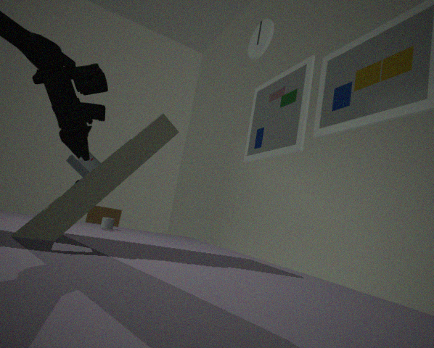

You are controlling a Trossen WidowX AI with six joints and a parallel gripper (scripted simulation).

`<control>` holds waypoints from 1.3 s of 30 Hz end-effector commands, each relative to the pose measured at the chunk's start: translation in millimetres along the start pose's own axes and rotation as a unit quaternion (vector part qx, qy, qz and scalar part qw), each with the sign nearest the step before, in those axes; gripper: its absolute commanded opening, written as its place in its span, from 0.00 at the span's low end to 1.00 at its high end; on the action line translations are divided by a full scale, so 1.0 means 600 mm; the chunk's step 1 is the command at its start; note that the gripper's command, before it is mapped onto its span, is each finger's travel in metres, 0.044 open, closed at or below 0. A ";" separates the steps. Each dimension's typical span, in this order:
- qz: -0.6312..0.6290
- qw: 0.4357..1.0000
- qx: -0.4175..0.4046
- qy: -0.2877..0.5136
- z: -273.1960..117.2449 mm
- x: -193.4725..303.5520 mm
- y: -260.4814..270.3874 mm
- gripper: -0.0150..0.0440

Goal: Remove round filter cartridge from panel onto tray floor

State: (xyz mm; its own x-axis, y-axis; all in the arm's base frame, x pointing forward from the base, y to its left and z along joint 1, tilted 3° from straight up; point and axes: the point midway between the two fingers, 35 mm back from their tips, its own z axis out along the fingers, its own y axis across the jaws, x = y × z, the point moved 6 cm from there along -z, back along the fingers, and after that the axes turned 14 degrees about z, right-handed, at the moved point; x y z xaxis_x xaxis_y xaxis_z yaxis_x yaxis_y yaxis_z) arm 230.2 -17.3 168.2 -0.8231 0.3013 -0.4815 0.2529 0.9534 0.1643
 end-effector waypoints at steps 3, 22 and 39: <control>0.000 1.000 0.000 0.000 0.001 0.000 0.000 0.68; 0.000 1.000 0.001 0.000 -0.011 -0.024 0.006 0.25; 0.000 1.000 0.001 0.001 -0.135 -0.049 0.012 0.25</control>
State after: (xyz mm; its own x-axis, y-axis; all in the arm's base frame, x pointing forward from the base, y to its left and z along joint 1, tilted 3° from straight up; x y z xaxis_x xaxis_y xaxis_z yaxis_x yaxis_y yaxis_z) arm 225.5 -20.5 232.1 -0.8339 0.3054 -0.4596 0.2619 0.9522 0.1575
